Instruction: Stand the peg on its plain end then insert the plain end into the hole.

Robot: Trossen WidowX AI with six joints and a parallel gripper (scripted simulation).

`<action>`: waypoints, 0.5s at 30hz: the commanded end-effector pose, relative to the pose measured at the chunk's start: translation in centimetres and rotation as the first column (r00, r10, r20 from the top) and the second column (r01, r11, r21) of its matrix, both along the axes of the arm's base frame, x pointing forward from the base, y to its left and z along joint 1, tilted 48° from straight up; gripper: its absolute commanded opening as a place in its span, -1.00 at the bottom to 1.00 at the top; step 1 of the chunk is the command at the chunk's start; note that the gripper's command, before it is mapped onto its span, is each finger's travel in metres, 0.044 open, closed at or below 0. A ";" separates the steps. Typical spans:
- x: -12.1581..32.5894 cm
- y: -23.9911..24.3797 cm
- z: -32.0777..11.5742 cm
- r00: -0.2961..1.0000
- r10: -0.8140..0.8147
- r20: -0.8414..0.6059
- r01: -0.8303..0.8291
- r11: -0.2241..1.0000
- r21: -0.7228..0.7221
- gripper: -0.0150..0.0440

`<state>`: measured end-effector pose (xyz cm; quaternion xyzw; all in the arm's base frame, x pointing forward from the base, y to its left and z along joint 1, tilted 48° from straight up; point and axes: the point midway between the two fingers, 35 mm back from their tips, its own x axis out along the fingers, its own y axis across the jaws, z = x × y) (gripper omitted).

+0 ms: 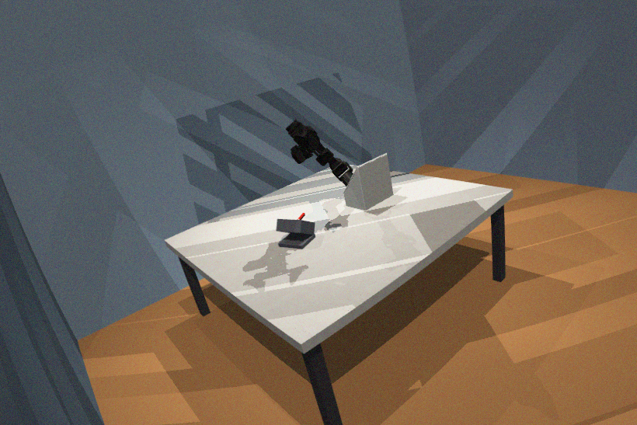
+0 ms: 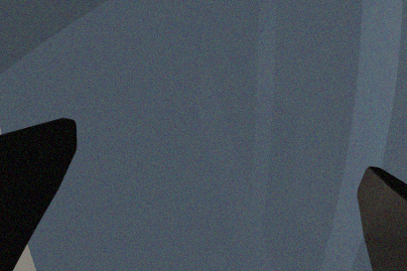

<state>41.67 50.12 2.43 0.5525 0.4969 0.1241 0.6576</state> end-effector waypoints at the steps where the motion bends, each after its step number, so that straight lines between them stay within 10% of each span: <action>1: 1.2 -2.5 0.0 0.999 -0.016 0.044 0.020 0.995 -0.096 1.00; 15: 4.3 -13.2 -0.2 0.989 -0.005 0.150 0.077 0.877 -0.474 1.00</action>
